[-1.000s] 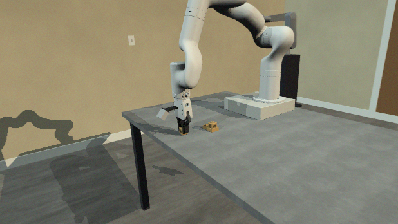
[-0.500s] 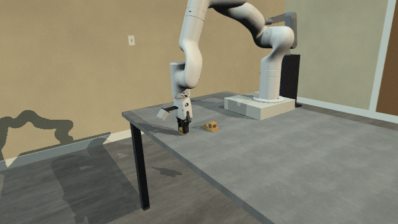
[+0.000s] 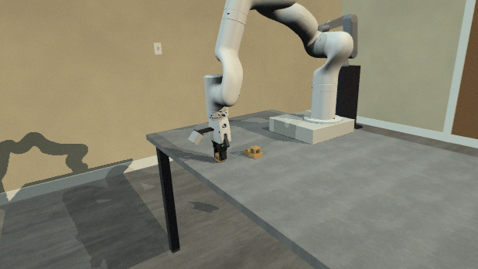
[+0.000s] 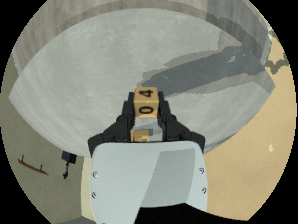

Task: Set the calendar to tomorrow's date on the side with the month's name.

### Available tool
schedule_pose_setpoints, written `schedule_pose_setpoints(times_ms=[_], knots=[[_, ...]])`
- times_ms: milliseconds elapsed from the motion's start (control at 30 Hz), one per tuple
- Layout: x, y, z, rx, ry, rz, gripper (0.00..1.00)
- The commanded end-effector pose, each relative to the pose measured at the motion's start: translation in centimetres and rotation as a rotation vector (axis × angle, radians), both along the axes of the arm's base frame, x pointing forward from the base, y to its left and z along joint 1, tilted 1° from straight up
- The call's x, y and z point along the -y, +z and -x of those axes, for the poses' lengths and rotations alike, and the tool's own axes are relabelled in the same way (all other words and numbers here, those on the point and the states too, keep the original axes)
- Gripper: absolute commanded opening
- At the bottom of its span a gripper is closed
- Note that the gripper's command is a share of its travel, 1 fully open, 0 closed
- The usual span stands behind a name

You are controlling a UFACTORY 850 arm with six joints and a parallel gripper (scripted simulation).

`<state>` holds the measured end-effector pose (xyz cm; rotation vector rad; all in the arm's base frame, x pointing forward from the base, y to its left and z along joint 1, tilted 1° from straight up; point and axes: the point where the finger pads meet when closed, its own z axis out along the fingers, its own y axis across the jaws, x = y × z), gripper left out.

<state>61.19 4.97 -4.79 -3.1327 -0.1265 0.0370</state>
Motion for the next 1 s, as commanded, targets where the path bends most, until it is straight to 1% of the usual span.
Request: schedule_pose_setpoints(times_ms=[0,967], knots=[[-0.01,0.08,-0.11,0.002,0.0,0.0,0.29],[-0.01,-0.26,-0.1,0.002,0.0,0.0,0.29]])
